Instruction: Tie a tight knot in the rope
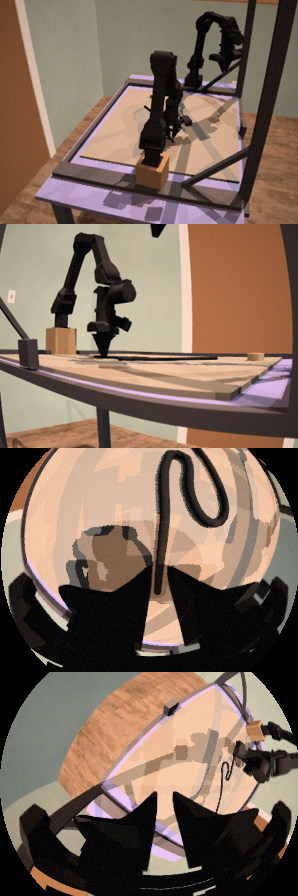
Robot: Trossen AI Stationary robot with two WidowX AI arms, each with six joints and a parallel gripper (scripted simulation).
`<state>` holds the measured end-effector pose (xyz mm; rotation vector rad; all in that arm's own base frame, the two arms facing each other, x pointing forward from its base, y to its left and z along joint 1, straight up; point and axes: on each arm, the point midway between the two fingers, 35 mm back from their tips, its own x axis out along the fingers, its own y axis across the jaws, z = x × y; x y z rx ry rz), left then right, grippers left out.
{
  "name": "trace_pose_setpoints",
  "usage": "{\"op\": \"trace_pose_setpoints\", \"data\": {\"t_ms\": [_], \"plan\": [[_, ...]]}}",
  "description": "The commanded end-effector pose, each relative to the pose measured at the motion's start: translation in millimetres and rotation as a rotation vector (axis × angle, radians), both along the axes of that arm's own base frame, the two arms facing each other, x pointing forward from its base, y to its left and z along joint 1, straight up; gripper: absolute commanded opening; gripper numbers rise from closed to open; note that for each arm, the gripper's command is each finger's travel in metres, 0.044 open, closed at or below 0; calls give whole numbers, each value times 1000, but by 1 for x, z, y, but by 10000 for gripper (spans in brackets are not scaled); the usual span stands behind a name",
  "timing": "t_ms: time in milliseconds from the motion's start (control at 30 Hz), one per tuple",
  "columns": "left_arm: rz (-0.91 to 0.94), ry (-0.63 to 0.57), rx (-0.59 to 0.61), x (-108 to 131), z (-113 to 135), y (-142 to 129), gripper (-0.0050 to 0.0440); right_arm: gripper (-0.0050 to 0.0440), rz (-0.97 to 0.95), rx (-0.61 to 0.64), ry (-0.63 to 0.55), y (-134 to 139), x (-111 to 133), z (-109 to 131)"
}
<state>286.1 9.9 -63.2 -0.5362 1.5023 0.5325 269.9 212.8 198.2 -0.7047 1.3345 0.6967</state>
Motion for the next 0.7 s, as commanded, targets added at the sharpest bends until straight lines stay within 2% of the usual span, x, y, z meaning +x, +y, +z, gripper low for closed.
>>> {"op": "trace_pose_setpoints", "data": {"t_ms": [0,33,100,133,667], "plan": [[4,-18,2,4,4,0,85,85,-2,16,-15,0,0,7],[4,-18,2,4,4,0,85,85,-2,16,-15,0,0,7],[4,-18,2,4,4,0,37,85,-2,16,-15,0,0,7],[4,-18,2,4,4,0,30,85,-2,16,-15,0,0,7],[4,-18,2,4,4,0,30,85,-2,16,-15,0,0,7]]}}
